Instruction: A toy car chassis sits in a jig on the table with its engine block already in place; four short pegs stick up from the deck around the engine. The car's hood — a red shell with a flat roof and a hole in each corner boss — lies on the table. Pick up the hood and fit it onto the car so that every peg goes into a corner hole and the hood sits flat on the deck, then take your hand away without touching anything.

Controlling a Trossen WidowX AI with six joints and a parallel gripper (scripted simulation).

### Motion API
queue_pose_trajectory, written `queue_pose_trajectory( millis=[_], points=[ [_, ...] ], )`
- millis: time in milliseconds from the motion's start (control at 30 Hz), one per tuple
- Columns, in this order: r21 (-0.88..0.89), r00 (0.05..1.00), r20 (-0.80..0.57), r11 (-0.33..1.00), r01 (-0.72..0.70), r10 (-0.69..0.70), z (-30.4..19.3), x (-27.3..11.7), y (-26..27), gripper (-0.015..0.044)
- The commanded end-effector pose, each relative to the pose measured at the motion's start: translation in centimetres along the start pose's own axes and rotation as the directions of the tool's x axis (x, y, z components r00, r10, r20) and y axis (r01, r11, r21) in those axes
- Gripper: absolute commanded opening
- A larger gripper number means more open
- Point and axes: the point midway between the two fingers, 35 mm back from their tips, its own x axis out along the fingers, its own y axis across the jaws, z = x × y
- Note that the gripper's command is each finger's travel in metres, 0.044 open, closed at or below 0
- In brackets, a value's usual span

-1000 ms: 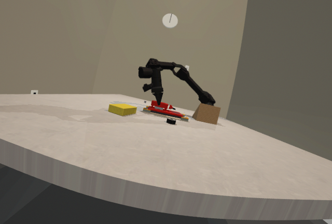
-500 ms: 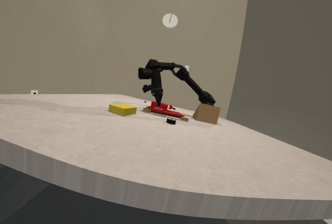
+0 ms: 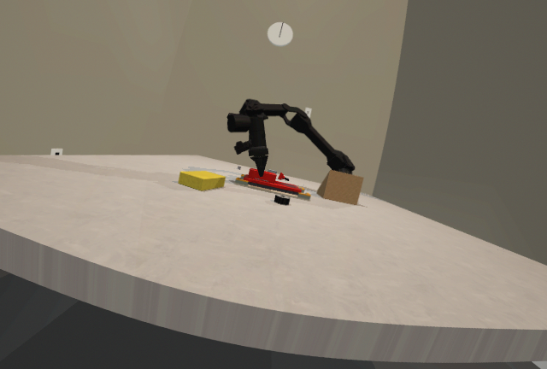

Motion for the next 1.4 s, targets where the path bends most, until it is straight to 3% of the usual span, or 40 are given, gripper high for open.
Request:
queue_pose_trajectory(
  millis=[0, 133, 700, 867, 1167, 1367],
  points=[
    [-0.005, 1.000, 0.002, 1.000, 0.002, -0.002, 0.0, 0.1, 0.0, 0.0000],
    [0.000, 1.000, 0.000, 1.000, 0.000, 0.000, 0.0, 0.0, 0.0, 0.0000],
    [0.000, 1.000, -0.001, 1.000, 0.000, 0.000, 0.0, 0.0, 0.0, 0.0440],
    [-0.001, 0.999, 0.047, 1.000, 0.001, -0.001, -0.4, -1.0, 0.0, 0.0440],
    [-0.005, 0.954, 0.299, 1.000, -0.006, 0.007, -3.1, -6.1, 0.1, 0.0440],
    [-0.005, 0.948, 0.318, 1.000, -0.008, 0.009, -3.4, -6.5, 0.1, 0.0440]
  ],
)
